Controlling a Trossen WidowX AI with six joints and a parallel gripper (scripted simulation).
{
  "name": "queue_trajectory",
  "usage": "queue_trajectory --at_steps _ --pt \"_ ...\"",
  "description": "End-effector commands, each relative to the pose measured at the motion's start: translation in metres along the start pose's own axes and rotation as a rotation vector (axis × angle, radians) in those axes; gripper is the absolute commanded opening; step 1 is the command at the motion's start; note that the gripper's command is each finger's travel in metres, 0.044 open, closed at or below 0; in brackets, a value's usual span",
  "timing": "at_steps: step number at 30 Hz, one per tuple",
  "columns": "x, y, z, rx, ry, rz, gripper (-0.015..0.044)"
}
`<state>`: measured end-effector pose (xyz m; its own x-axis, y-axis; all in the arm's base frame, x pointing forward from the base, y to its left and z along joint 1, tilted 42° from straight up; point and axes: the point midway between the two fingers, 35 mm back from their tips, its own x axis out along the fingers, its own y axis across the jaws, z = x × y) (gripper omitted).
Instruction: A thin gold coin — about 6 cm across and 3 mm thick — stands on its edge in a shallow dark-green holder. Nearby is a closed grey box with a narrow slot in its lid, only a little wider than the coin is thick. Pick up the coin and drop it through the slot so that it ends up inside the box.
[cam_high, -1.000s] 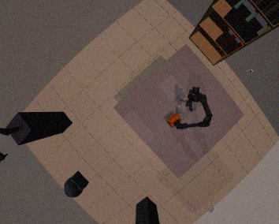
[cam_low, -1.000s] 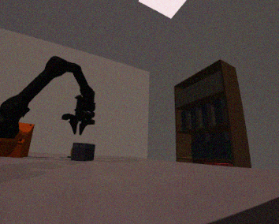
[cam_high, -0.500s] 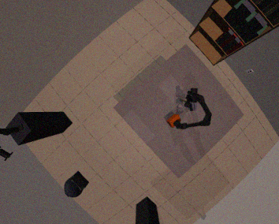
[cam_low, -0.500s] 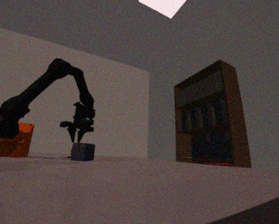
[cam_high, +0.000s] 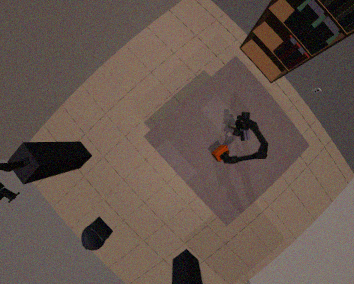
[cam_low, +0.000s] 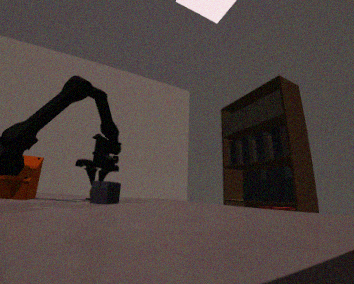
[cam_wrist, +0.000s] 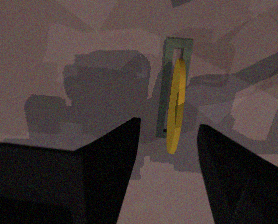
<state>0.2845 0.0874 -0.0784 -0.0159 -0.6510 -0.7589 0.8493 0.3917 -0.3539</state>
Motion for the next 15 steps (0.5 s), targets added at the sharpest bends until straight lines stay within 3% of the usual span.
queue_trajectory --at_steps 1,15 --pt "0.01 -0.002 0.001 -0.004 -0.005 -0.008 0.0161" --pt "0.033 -0.003 0.002 -0.004 -0.006 -0.009 0.0161"
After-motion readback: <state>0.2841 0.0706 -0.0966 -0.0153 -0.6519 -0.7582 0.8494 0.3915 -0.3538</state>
